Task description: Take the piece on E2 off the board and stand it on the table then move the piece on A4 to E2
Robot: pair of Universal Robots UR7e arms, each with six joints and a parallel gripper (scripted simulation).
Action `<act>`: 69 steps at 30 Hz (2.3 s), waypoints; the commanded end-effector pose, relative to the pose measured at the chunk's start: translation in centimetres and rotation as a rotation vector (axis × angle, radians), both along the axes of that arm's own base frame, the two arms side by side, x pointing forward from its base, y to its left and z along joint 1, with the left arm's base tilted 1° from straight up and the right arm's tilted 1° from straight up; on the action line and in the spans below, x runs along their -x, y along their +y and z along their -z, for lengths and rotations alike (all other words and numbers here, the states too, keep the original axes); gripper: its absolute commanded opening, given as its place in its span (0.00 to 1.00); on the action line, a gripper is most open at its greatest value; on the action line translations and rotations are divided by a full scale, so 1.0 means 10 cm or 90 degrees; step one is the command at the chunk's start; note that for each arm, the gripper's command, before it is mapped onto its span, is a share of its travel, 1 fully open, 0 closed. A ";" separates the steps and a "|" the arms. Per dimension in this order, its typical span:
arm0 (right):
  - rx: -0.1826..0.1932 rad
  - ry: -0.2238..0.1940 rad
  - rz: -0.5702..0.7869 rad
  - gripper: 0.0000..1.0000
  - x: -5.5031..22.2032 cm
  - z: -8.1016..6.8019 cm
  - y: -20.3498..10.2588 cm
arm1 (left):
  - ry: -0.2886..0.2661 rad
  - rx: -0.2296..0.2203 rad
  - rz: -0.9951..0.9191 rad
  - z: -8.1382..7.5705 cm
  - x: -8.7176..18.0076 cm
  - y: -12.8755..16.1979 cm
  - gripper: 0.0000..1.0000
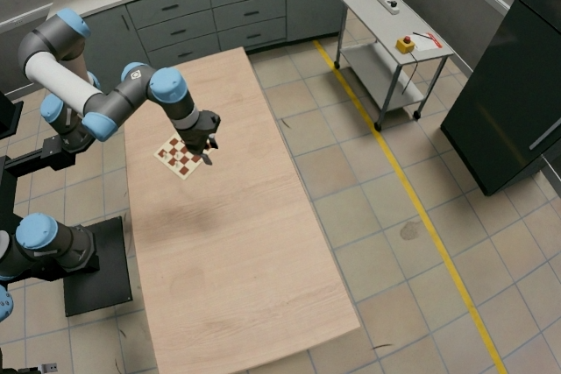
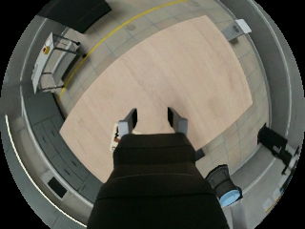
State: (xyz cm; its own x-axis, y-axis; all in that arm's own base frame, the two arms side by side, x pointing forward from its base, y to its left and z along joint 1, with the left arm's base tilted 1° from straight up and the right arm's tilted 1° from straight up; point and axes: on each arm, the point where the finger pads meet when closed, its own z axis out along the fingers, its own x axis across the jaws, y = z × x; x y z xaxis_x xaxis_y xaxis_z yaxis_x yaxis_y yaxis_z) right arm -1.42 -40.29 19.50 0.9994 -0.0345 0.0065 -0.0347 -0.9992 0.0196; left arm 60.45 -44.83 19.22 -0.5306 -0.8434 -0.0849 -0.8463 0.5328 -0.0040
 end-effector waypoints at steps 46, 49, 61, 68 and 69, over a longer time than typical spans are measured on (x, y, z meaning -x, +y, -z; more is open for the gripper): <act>0.001 0.000 0.000 1.00 0.00 0.00 0.00 | -0.236 0.012 -0.265 1.19 1.15 0.79 1.00; 0.001 0.000 0.000 1.00 0.00 0.00 0.00 | -0.274 0.013 -0.310 1.39 1.35 0.91 1.00; 0.001 0.000 0.000 1.00 0.00 0.00 0.00 | -0.360 0.019 -0.406 1.82 1.76 1.21 1.00; 0.001 0.000 0.000 1.00 0.00 0.00 0.00 | -0.391 0.019 -0.442 1.98 1.92 1.31 1.00; 0.001 0.000 0.000 1.00 0.00 0.00 0.00 | -0.401 0.019 -0.454 2.04 1.97 1.35 1.00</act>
State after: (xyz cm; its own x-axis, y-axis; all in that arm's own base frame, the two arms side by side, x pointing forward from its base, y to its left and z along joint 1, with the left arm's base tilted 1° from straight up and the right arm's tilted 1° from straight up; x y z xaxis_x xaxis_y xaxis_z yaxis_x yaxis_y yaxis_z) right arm -1.42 -40.29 19.50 0.9994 -0.0345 0.0065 -0.0347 -0.9992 0.0197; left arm 42.32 -32.31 0.43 0.1751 -0.9699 -0.1691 -0.8471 -0.0609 -0.5280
